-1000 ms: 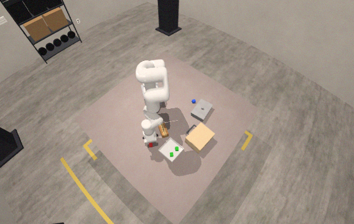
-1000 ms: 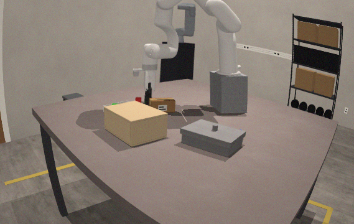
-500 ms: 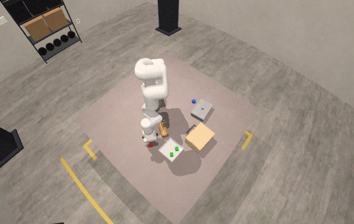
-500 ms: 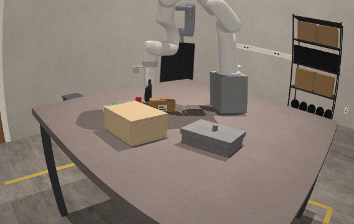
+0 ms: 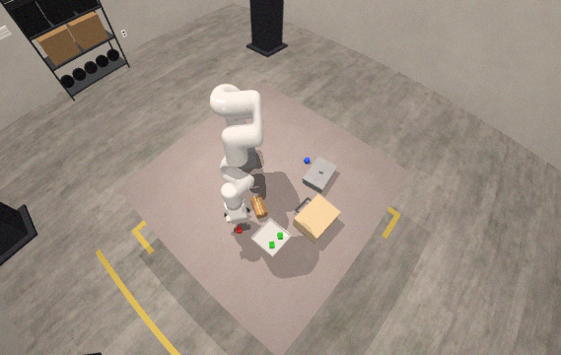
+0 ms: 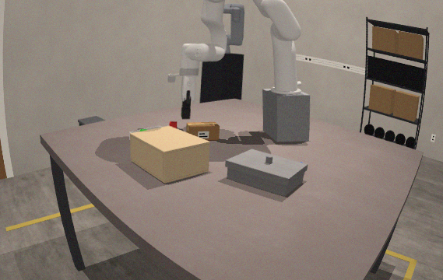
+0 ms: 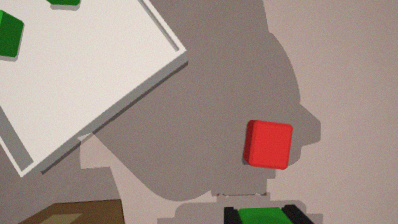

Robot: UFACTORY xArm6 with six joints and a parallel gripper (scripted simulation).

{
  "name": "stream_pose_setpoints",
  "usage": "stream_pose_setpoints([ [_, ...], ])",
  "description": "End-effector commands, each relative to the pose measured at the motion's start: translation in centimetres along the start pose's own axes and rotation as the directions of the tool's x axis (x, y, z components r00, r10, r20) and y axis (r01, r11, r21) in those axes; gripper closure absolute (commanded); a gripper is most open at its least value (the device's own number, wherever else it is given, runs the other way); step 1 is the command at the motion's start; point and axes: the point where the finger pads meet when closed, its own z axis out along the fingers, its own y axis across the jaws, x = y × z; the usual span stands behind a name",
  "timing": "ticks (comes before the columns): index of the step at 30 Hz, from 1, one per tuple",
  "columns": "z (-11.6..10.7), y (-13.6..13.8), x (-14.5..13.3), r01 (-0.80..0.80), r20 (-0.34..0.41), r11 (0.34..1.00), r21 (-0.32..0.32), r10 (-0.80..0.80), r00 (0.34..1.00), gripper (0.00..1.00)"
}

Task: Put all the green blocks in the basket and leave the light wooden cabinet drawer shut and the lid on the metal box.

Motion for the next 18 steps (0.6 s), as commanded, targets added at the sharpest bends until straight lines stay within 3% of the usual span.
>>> stream_pose_setpoints([
  [1, -1.8, 0.0, 0.2, -0.001, 0.021, 1.000, -0.012, 0.001, 1.000, 1.00],
  [11, -8.7, -0.1, 0.3, -0.001, 0.021, 1.000, -0.012, 0.001, 1.000, 1.00],
  [18, -10.8, -0.1, 0.4, -0.001, 0.021, 1.000, -0.012, 0.001, 1.000, 1.00],
])
